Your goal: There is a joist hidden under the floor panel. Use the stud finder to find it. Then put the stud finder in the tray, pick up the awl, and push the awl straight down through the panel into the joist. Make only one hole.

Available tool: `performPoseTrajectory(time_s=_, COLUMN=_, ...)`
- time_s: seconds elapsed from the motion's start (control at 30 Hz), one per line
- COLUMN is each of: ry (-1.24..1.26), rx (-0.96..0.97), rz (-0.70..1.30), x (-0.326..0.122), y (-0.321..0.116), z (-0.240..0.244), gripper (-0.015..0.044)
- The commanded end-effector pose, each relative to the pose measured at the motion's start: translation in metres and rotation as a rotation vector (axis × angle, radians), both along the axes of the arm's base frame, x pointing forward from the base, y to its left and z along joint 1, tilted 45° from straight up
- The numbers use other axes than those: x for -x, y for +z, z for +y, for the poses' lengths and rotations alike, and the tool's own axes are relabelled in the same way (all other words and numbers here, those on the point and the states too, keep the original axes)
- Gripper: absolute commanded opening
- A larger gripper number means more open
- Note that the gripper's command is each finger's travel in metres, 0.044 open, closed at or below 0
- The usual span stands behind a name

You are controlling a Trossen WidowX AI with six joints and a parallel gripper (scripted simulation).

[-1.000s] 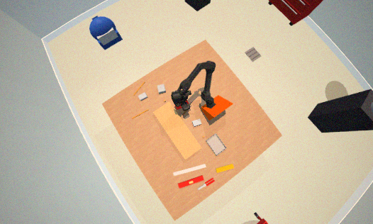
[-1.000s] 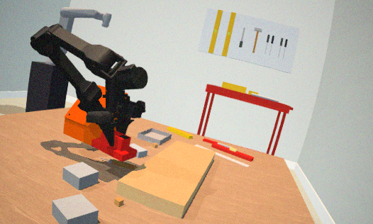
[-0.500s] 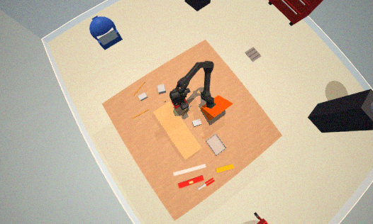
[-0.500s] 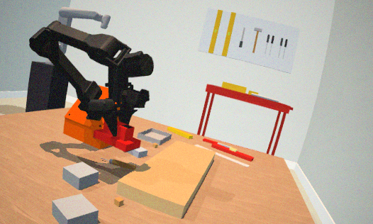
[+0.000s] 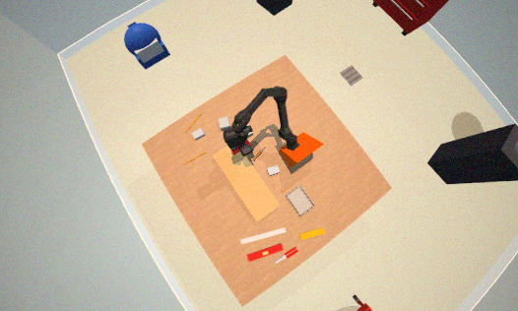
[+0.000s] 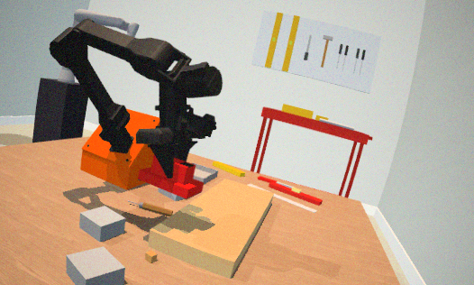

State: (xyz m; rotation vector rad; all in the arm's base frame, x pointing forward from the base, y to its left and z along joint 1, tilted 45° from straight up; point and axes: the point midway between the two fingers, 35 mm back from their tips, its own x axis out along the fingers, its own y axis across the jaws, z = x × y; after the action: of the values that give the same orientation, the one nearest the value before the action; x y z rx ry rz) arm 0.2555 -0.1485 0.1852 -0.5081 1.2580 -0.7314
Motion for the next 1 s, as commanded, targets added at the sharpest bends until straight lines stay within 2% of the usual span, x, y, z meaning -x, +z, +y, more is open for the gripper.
performPoseTrajectory(time_s=0.0, ry=0.015, rx=-0.004, rz=0.007, x=-0.019, y=0.003, z=-0.004, gripper=0.0000)
performPoseTrajectory(time_s=0.47, ry=0.056, rx=-0.010, rz=0.042, x=-0.078, y=0.004, z=-0.020, gripper=0.0000)
performPoseTrajectory(time_s=0.97, ry=0.056, rx=-0.011, rz=0.042, x=-0.078, y=-0.011, z=-0.034, gripper=0.0000)
